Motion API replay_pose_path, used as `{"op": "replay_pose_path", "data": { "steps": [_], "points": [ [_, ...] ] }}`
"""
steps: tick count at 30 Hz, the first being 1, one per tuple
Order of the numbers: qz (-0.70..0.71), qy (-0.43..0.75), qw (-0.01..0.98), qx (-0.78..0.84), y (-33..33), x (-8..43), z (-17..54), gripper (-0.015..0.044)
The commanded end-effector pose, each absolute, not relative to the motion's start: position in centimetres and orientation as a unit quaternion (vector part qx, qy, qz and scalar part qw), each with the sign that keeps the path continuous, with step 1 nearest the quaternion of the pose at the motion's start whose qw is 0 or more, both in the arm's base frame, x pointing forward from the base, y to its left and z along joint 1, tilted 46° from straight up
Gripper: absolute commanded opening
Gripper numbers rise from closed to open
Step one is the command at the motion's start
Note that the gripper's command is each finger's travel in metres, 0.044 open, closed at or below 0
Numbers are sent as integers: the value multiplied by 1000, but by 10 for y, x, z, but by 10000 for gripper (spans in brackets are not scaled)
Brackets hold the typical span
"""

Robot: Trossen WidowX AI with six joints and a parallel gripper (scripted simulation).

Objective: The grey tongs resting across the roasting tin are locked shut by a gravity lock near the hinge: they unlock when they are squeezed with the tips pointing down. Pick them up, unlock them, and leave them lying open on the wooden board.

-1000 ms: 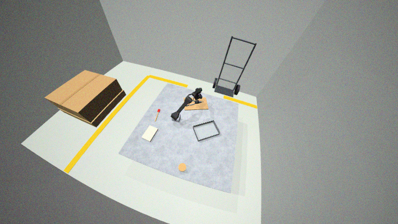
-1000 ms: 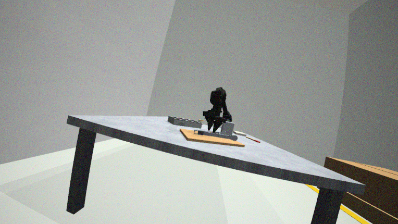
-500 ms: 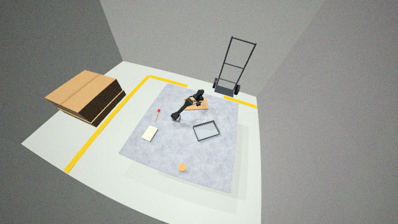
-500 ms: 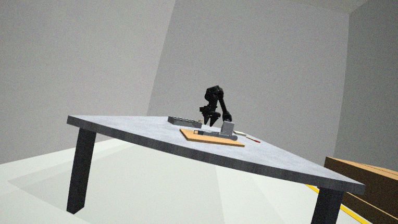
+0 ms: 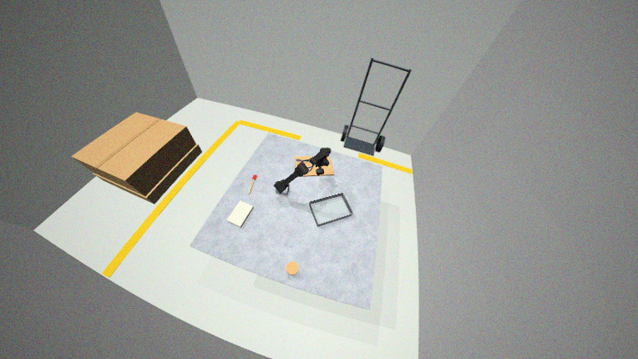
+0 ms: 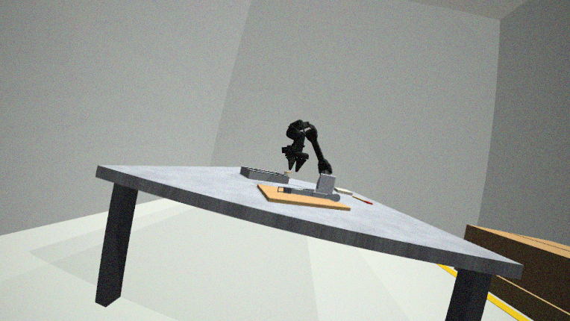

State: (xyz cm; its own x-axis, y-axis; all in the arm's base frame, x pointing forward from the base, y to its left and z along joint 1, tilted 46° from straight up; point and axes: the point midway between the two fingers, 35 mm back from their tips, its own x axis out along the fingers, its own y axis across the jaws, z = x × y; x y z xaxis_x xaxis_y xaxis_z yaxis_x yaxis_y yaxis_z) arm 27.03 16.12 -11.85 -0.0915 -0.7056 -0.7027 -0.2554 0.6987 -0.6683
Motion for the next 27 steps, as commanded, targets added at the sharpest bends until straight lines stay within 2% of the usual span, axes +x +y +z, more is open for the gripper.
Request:
{"op": "replay_pose_path", "data": {
  "steps": [1, 5, 27],
  "points": [
    [-190, 710, 592, -330, 180, 274, -100, 440],
    [-191, 710, 594, -326, 196, 274, -85, 440],
    [-191, 710, 594, -326, 196, 274, -85, 440]
  ]
}}
